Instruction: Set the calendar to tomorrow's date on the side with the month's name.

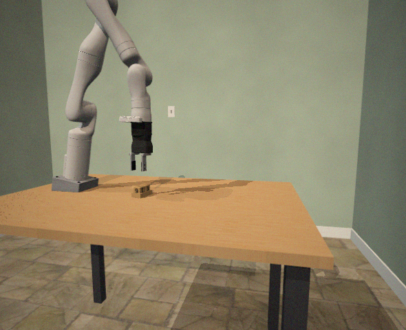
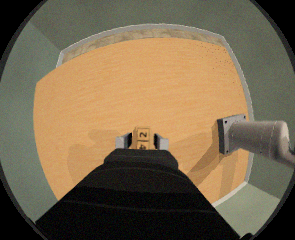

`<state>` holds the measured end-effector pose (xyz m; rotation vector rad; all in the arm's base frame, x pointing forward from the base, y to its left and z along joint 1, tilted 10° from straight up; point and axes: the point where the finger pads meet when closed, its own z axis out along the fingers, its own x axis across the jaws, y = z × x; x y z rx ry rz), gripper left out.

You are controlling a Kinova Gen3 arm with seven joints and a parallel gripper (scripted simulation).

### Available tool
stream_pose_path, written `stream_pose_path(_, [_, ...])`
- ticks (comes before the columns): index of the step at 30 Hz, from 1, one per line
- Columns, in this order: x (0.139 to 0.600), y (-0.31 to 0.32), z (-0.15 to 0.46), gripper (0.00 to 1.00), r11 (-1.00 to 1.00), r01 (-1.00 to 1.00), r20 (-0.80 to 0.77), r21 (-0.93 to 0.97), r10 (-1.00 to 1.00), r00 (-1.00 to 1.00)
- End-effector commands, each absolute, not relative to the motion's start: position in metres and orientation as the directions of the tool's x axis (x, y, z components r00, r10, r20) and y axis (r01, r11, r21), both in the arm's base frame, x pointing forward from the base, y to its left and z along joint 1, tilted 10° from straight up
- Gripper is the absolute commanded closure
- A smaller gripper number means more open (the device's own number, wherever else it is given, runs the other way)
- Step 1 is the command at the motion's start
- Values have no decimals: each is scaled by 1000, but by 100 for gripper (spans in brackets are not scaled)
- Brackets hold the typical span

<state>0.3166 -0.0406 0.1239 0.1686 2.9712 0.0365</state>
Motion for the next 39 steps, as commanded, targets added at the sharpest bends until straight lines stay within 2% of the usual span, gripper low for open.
stream_pose_path(1, [317,-41,124,13,993,110,-164,34,114,-980])
stream_pose_path(39, [323,-40,89,13,993,111,-164,33,115,-980])
